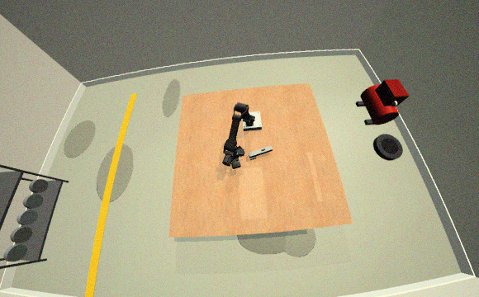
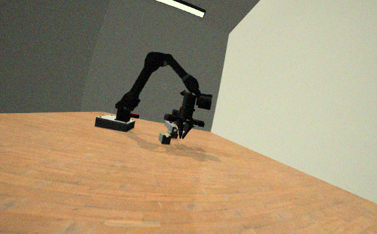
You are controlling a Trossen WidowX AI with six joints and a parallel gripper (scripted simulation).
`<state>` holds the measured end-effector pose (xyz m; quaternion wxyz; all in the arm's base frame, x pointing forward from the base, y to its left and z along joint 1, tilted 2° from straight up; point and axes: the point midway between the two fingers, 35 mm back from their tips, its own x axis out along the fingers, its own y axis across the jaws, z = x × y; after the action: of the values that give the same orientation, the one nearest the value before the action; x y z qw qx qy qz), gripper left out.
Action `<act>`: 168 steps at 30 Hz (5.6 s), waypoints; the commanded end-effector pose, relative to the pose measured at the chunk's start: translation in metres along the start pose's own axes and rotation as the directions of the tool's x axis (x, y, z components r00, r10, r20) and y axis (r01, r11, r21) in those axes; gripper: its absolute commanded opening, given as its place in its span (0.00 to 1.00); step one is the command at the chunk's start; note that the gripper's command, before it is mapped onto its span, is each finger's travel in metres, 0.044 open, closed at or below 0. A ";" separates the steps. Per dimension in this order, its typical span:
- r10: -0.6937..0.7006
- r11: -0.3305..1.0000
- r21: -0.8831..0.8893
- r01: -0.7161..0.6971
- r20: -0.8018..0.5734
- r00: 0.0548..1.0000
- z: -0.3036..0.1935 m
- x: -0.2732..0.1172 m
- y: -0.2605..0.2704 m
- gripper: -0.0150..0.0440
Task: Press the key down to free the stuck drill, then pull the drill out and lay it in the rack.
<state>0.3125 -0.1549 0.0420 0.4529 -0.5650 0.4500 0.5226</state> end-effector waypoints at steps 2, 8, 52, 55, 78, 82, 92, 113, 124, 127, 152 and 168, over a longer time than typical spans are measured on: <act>-0.005 1.000 -0.004 0.005 0.001 1.000 0.000 -0.004 -0.001 0.25; -0.005 1.000 -0.004 0.005 0.001 1.000 0.000 -0.006 -0.001 0.25; -0.004 1.000 -0.004 0.004 0.001 1.000 -0.002 -0.018 0.012 0.25; -0.004 1.000 -0.004 0.004 0.001 1.000 -0.004 -0.018 0.017 0.25; 0.000 1.000 -0.004 0.000 0.000 1.000 -0.013 -0.020 0.059 0.25; 0.000 1.000 -0.004 0.000 0.000 1.000 -0.014 -0.022 0.066 0.25; 0.000 1.000 -0.004 0.000 0.000 1.000 -0.014 -0.010 0.069 0.25; 0.001 1.000 -0.004 -0.001 0.000 1.000 -0.014 0.013 0.069 0.25; 0.001 1.000 -0.004 -0.001 0.000 1.000 -0.015 0.024 0.069 0.25; 0.001 1.000 -0.004 -0.001 0.000 1.000 -0.014 0.026 0.069 0.25; 0.001 1.000 0.001 -0.001 -0.010 1.000 -0.016 0.028 0.070 0.92; 0.001 1.000 -0.004 -0.001 0.000 1.000 -0.015 -0.026 0.071 1.00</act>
<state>0.2429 -0.1814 0.0508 0.4513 -0.5623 0.4518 0.5253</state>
